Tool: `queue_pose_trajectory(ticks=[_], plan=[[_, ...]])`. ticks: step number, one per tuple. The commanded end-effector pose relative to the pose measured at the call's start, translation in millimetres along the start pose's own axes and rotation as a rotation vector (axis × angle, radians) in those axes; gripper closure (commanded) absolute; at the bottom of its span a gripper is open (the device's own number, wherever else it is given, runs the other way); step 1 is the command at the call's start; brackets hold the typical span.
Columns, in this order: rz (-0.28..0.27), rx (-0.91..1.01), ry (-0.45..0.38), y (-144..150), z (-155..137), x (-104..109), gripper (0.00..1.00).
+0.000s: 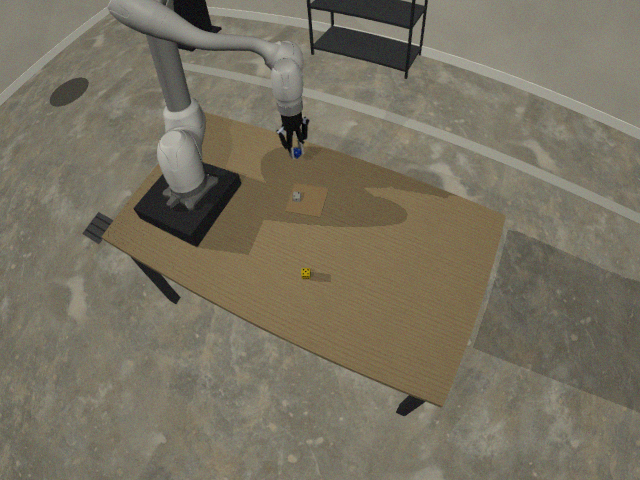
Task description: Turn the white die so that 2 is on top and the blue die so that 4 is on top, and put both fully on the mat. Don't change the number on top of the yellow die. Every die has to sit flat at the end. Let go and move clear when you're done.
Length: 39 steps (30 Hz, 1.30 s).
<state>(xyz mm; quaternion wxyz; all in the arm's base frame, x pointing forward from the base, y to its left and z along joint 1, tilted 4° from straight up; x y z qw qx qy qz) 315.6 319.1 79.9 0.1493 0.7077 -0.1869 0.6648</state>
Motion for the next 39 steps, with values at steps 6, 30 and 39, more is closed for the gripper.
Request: queue_pose_trajectory(ticks=[6,30,39], plan=[[0.001,-0.002,0.006,0,3,3,0.76],[0.002,-0.382,0.006,-3,100,7,0.76],[0.003,-0.655,0.005,9,172,8,0.76]])
Point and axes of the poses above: the point where the finger pads meet when closed, its own x axis back along the fingers, its own y axis across the jaws, z = x × y, the point moved 1 cm from there along x, back along the fingers, and after that the axes turned 2 degrees about -x, right-handed, at the moved point
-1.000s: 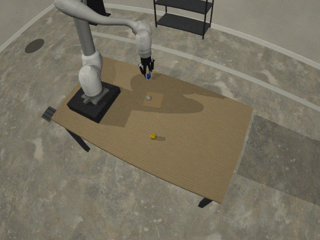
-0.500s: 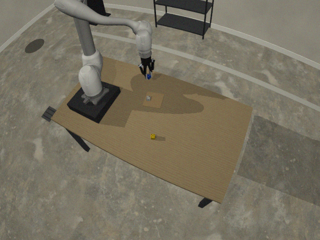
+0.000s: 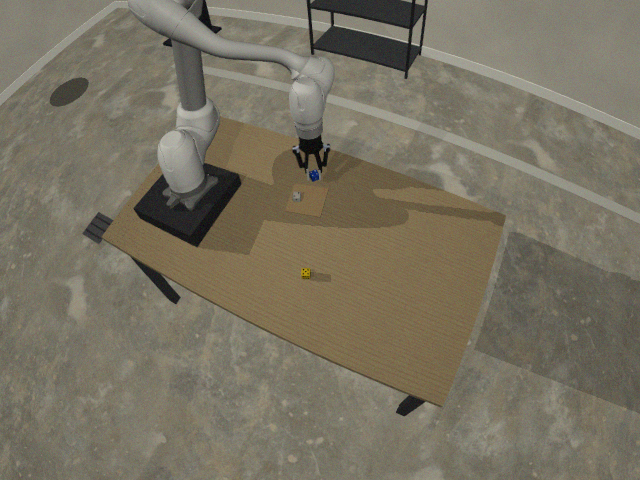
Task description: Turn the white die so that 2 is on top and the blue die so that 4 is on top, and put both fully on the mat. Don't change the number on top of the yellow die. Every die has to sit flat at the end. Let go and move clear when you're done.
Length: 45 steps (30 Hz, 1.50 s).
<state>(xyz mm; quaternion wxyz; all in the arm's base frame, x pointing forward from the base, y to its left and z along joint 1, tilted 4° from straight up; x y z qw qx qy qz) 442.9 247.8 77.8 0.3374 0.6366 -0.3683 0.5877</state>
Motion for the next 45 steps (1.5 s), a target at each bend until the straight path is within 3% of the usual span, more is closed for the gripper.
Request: queue_pose_trajectory(ticks=[1,19,39,45], plan=[[-0.006,-0.094,0.006,-11,26,0,0.76],[-0.006,-0.094,0.006,-11,26,-6,0.76],[-0.006,-0.094,0.006,-10,26,-81,0.76],[-0.006,-0.094,0.006,-10,26,-95,0.76]])
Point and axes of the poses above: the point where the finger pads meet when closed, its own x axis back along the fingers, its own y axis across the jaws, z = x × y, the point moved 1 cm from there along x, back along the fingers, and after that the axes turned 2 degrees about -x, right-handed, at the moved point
